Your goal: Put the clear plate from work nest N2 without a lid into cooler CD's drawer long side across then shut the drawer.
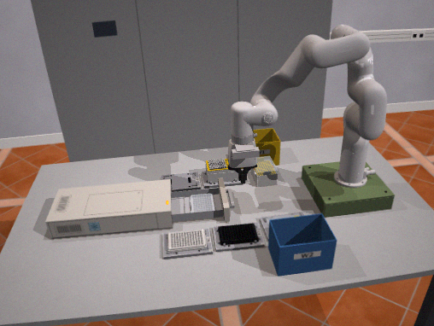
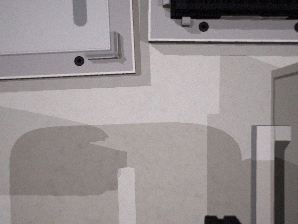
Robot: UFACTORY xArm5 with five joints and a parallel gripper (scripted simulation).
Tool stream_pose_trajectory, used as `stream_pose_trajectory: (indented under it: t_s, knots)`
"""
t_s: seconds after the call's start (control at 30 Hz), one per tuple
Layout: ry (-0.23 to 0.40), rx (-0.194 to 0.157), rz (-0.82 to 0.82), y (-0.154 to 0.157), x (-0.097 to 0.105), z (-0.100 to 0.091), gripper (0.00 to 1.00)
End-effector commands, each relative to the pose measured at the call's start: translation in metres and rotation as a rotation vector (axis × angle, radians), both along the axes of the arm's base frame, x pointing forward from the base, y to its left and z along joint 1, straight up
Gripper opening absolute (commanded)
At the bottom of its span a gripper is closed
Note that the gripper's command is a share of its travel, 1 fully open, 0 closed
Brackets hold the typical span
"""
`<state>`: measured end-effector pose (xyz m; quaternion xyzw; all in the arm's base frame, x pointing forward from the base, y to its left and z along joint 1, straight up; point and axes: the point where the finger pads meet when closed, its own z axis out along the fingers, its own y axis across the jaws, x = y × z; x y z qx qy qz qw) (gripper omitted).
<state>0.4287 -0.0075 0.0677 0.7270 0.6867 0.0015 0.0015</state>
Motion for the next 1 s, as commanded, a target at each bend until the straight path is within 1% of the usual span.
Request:
stream_pose_trajectory:
  t_s: [0.0,0.97]
  knots:
    - [-0.005,-0.007,0.000,0.000,0.002,-0.004,0.00]
    - [-0.005,-0.007,0.000,0.000,0.002,-0.049,0.00]
